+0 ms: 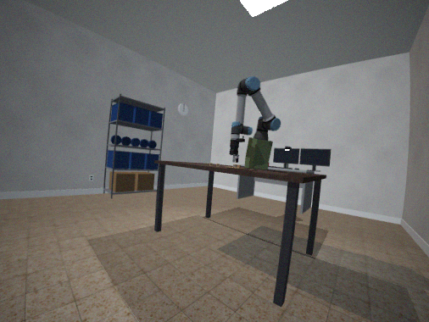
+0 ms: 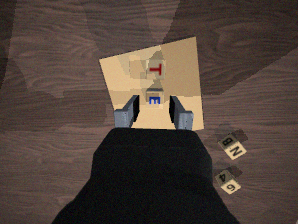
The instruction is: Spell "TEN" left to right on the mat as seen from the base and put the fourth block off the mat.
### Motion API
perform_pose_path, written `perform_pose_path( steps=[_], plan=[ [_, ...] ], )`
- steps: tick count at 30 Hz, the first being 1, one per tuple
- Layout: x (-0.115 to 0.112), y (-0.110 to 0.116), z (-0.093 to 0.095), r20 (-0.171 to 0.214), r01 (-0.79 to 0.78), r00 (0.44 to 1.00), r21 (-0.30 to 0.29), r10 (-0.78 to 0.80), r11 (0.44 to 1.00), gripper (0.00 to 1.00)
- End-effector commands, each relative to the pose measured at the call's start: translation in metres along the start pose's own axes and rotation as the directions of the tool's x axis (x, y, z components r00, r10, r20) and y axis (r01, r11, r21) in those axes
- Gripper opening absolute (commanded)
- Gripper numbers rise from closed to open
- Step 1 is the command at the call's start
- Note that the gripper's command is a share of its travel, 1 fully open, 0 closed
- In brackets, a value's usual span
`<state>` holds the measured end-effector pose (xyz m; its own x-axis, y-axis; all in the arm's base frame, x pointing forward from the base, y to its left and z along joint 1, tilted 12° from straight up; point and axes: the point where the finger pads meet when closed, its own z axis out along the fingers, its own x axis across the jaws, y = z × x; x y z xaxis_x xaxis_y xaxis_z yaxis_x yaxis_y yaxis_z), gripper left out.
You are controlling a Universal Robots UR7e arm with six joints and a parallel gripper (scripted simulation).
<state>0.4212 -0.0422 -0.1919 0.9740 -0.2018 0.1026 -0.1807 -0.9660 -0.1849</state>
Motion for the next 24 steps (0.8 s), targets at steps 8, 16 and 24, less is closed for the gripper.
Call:
perform_pose_path(
  steps=[8,16,24],
  plan=[
    [0.0,0.0,-0.039,-0.001,0.0,1.0,-0.001,0.0,1.0,0.79],
    [0.0,0.0,-0.047,-0.001,0.0,1.0,-0.001,0.0,1.0,0.79],
    [0.0,0.0,-0.047,-0.001,0.0,1.0,-0.001,0.0,1.0,1.0]
  ],
)
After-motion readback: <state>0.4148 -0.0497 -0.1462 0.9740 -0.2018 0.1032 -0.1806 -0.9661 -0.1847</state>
